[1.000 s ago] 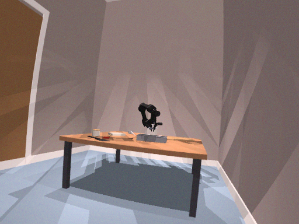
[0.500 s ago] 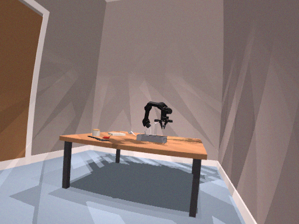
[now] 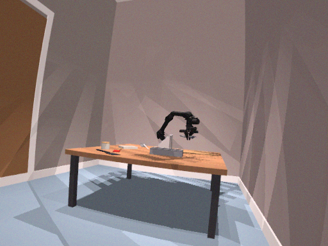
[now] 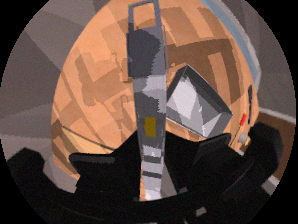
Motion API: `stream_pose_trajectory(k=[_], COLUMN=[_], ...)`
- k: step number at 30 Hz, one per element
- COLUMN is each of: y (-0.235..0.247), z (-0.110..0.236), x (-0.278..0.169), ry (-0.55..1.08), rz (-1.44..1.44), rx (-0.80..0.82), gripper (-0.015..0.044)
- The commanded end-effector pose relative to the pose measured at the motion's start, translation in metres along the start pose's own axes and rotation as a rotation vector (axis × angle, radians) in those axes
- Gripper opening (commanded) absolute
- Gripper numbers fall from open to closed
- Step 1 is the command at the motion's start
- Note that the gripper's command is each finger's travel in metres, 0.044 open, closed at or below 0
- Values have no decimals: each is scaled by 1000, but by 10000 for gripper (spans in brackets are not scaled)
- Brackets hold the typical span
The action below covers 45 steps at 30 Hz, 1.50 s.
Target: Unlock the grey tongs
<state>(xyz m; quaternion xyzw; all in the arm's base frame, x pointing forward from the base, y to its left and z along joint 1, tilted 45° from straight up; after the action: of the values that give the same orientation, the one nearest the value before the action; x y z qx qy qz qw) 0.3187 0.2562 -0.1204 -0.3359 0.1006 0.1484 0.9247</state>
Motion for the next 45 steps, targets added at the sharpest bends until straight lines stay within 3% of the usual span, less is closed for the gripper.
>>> stream_pose_trajectory(k=[1, 15, 45], y=[26, 81, 199], z=[3, 9, 15], x=[-14, -53, -245], ry=[6, 13, 17], rz=[90, 288, 1006], rx=[-3, -7, 14], gripper=[-150, -150, -150])
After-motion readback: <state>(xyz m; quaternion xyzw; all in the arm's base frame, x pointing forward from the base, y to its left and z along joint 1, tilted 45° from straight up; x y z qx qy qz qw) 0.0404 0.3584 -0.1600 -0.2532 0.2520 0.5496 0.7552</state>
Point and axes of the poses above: the point midway between the two fingers, 35 mm back from their tips, its own z axis back along the fingers, its own y axis across the jaws, x = y × z, the point moved 4 cm from there along z, back along the fingers, and after that the axes turned 9 degrees about -z, right-handed, at the moved point
